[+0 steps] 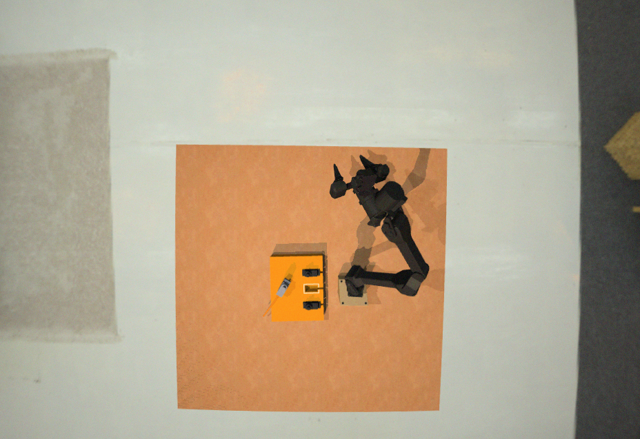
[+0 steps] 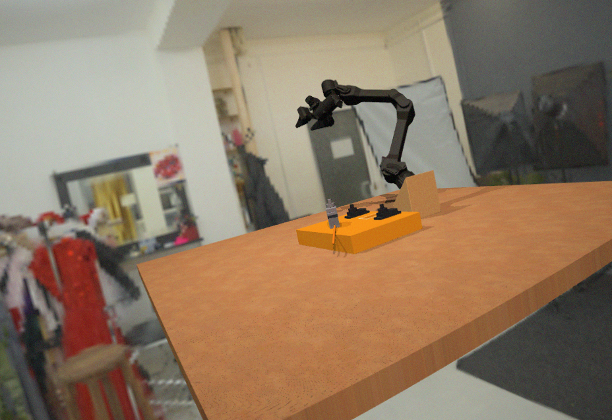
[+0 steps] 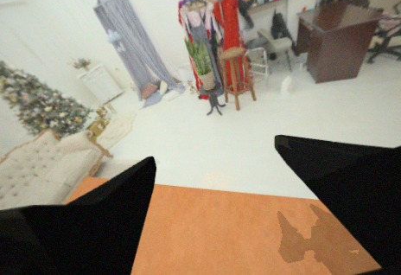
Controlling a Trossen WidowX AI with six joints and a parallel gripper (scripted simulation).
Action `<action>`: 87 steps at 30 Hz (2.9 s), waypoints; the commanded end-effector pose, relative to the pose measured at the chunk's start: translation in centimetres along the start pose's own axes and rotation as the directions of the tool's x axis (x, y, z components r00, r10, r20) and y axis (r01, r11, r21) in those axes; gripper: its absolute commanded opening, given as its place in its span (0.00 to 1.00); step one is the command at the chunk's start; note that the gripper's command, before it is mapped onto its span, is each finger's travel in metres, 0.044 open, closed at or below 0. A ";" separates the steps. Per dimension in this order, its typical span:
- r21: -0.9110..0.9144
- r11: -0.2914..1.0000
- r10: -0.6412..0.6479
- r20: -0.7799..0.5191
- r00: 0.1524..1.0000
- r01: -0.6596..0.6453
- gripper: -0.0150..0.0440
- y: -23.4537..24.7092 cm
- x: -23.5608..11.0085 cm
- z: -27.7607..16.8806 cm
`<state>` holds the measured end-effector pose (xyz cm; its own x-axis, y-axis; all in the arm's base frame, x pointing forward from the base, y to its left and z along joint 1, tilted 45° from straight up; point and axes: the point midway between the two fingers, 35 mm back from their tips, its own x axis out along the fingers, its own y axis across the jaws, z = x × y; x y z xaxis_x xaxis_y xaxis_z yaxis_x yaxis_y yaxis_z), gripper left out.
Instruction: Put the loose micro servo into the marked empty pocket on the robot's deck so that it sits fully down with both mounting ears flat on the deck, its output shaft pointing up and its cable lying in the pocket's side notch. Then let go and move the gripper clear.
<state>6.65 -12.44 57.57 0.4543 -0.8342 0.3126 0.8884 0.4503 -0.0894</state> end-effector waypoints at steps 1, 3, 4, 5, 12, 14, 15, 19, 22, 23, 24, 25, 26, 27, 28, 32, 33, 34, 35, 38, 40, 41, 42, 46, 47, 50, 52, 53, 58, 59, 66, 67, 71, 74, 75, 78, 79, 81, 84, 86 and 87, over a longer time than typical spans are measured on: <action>0.059 0.996 0.065 -0.054 0.996 -0.062 1.00 2.1 1.4 -1.6; 0.091 0.992 0.095 -0.086 0.992 -0.087 1.00 3.2 2.1 -2.4; 0.108 0.989 0.113 -0.105 0.988 -0.102 1.00 3.9 2.6 -3.0; 0.128 0.985 0.130 -0.123 0.984 -0.114 1.00 4.7 3.0 -3.5; 0.138 0.980 0.167 -0.154 0.974 -0.146 1.00 6.0 3.5 -4.5; 0.166 0.974 0.184 -0.179 0.967 -0.154 1.00 6.9 3.9 -5.1; 0.168 0.971 0.202 -0.193 0.960 -0.171 1.00 7.6 4.1 -5.6; 0.233 0.952 0.252 -0.235 0.939 -0.197 1.00 9.8 4.7 -6.9; 0.254 0.940 0.297 -0.274 0.915 -0.229 1.00 12.1 5.2 -8.3; 0.262 0.937 0.303 -0.281 0.911 -0.230 1.00 12.4 5.2 -8.5; 0.272 0.932 0.315 -0.287 0.905 -0.238 1.00 12.9 5.3 -8.8; 0.281 0.929 0.322 -0.296 0.899 -0.240 1.00 13.3 5.3 -9.1; 0.292 0.925 0.331 -0.305 0.893 -0.243 1.00 13.9 5.4 -9.3; 0.307 0.921 0.338 -0.319 0.885 -0.241 1.00 14.4 5.4 -9.7; 0.326 0.915 0.346 -0.336 0.876 -0.237 1.00 15.0 5.5 -10.2; 0.393 0.893 0.387 -0.421 0.820 -0.220 1.00 18.3 5.4 -12.9; 0.410 0.886 0.399 -0.441 0.804 -0.215 1.00 19.2 5.3 -13.5; 0.426 0.880 0.409 -0.461 0.787 -0.209 1.00 20.0 5.1 -14.2; 0.442 0.875 0.415 -0.481 0.773 -0.195 1.00 20.8 5.0 -14.8; 0.480 0.864 0.430 -0.545 0.719 -0.153 1.00 23.3 4.4 -17.0; 0.502 0.857 0.434 -0.585 0.685 -0.114 1.00 24.8 3.9 -18.4; 0.508 0.856 0.436 -0.607 0.665 -0.096 1.00 25.7 3.5 -19.2; 0.516 0.853 0.436 -0.627 0.646 -0.076 1.00 26.5 3.1 -19.9; 0.527 0.850 0.423 -0.704 0.570 0.020 1.00 29.3 1.4 -22.8; 0.525 0.850 0.418 -0.723 0.550 0.044 1.00 30.1 0.8 -23.5; 0.512 0.849 0.391 -0.775 0.497 0.130 1.00 31.9 -0.8 -25.7; 0.494 0.849 0.367 -0.807 0.462 0.188 1.00 33.0 -2.0 -27.1; 0.480 0.851 0.353 -0.823 0.444 0.213 1.00 33.5 -2.7 -27.9; 0.398 0.848 0.266 -0.890 0.370 0.351 1.00 35.8 -6.5 -31.7; 0.380 0.844 0.245 -0.901 0.357 0.379 1.00 36.2 -7.3 -32.4; 0.246 0.795 0.083 -0.950 0.302 0.555 1.00 37.5 -13.2 -37.2; 0.231 0.784 0.059 -0.952 0.301 0.577 1.00 37.5 -13.9 -37.8; 0.182 0.736 -0.041 -0.950 0.310 0.652 1.00 37.5 -17.1 -40.1; 0.169 0.689 -0.109 -0.937 0.331 0.705 1.00 37.2 -19.3 -41.6; 0.168 0.674 -0.131 -0.931 0.341 0.719 1.00 37.1 -20.0 -42.1; 0.181 0.627 -0.188 -0.908 0.373 0.757 1.00 36.8 -21.8 -43.3; 0.185 0.619 -0.198 -0.904 0.380 0.763 1.00 36.7 -22.1 -43.5; 0.187 0.617 -0.201 -0.902 0.382 0.765 1.00 36.7 -22.2 -43.6; 0.187 0.617 -0.201 -0.902 0.382 0.765 1.00 36.7 -22.2 -43.6; 0.187 0.617 -0.201 -0.902 0.382 0.765 1.00 36.7 -22.2 -43.6; 0.187 0.617 -0.201 -0.902 0.382 0.765 1.00 36.7 -22.2 -43.6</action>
<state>32.15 8.64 6.13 0.0559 -0.6827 -0.7285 0.8962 -0.2874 0.3380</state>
